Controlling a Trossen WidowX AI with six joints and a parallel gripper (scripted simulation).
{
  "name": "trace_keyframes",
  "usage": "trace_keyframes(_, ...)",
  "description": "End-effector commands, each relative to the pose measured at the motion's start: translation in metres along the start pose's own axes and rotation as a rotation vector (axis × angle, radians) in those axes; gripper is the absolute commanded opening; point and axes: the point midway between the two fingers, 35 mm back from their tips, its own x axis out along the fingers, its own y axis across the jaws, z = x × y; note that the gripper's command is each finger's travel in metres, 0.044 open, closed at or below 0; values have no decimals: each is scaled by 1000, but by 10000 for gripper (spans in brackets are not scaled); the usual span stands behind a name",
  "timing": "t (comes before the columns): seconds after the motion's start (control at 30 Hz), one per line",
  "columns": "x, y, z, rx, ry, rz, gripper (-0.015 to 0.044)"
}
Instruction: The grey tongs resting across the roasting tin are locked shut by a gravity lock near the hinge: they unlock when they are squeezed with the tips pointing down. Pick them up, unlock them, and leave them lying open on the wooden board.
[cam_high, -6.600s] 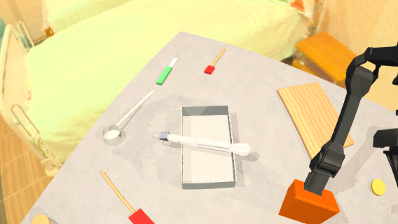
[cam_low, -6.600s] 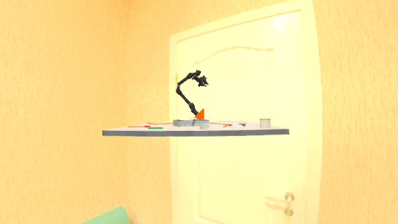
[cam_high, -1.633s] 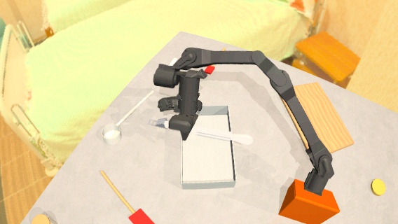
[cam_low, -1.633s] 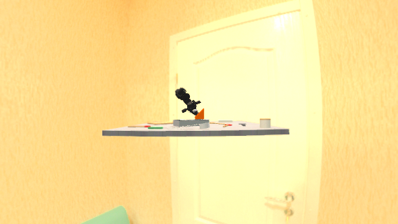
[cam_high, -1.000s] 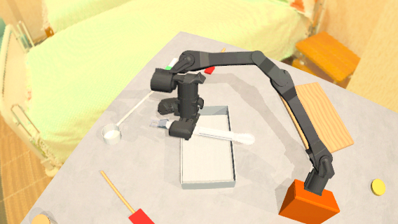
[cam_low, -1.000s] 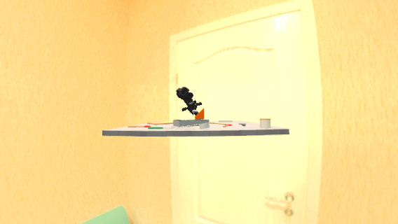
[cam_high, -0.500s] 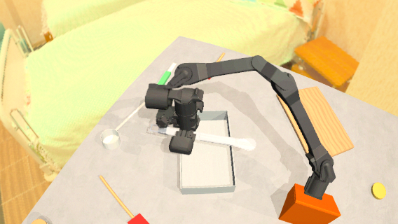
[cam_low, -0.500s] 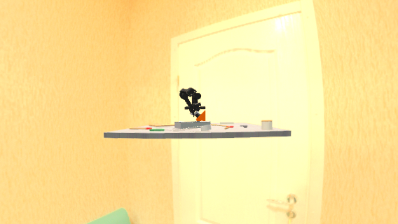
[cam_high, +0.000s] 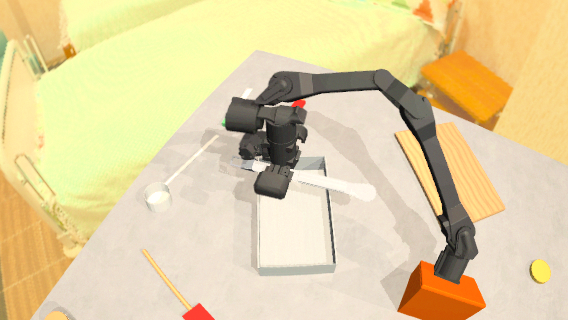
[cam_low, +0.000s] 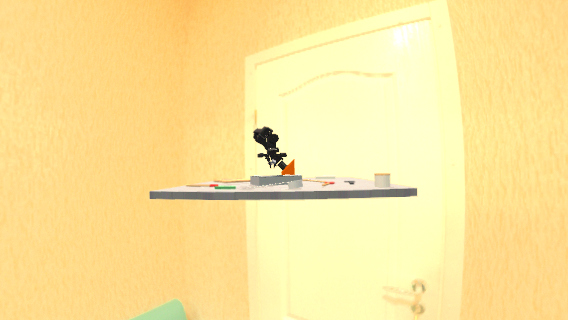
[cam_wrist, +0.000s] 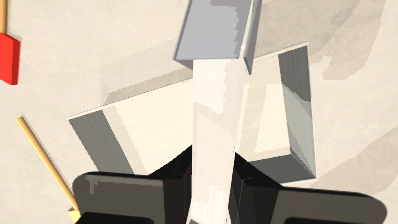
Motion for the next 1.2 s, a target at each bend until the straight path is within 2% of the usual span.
trace_keyframes(0.0,-11,-26,-13,53,-9,-2,-150)
trace_keyframes(0.67,-39,-132,-95,298,-14,-5,-150)
trace_keyframes(1.17,-56,-183,-168,473,-15,-26,-150)
